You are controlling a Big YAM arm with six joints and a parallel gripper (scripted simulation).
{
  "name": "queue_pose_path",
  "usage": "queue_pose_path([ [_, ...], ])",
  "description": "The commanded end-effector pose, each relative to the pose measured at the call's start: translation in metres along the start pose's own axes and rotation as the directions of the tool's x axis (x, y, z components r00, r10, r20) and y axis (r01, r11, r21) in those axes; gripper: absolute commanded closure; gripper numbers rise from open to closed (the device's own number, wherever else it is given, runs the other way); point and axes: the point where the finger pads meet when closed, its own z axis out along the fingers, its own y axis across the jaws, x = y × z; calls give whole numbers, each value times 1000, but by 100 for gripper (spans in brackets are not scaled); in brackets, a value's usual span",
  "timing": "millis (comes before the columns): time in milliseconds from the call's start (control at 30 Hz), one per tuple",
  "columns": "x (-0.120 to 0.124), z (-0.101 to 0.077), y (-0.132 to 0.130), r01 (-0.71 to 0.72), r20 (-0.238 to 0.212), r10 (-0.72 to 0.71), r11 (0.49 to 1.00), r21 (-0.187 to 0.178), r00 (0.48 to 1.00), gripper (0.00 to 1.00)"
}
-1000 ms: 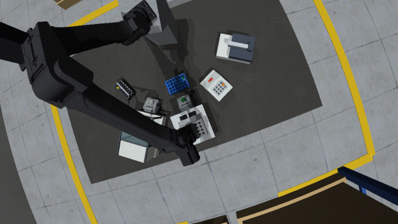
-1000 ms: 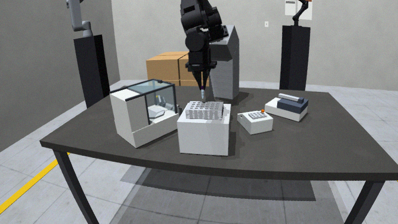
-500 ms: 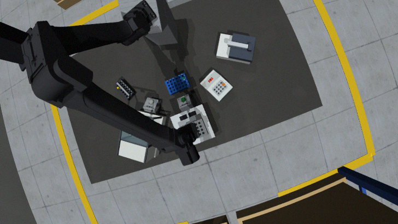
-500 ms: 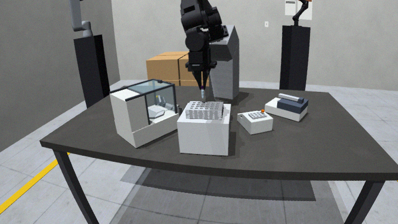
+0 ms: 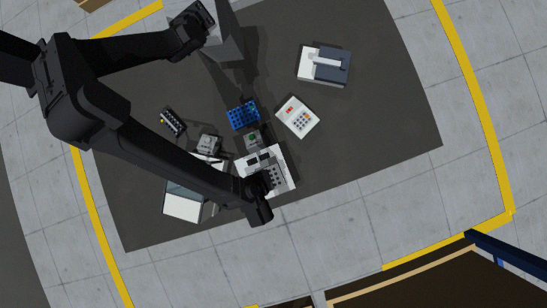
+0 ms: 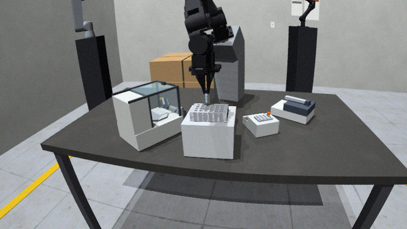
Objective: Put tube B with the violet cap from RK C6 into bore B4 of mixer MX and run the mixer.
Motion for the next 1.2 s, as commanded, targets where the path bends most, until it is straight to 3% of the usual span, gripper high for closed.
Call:
queue_pose_path([
  [0, 5, 12, 0, 13, -9, -13, 1000, -1, 1000, 91],
  [200, 6, 19, -2, 9, -10, -9, 1000, 3, 1000, 91],
  [233, -11, 1, -3, 5, 34, -5, 1000, -1, 999, 91],
  [300, -16, -3, -3, 4, 43, -4, 1000, -2, 999, 91],
  [1167, -18, 8, 1, 9, 20, -9, 1000, -3, 1000, 91],
])
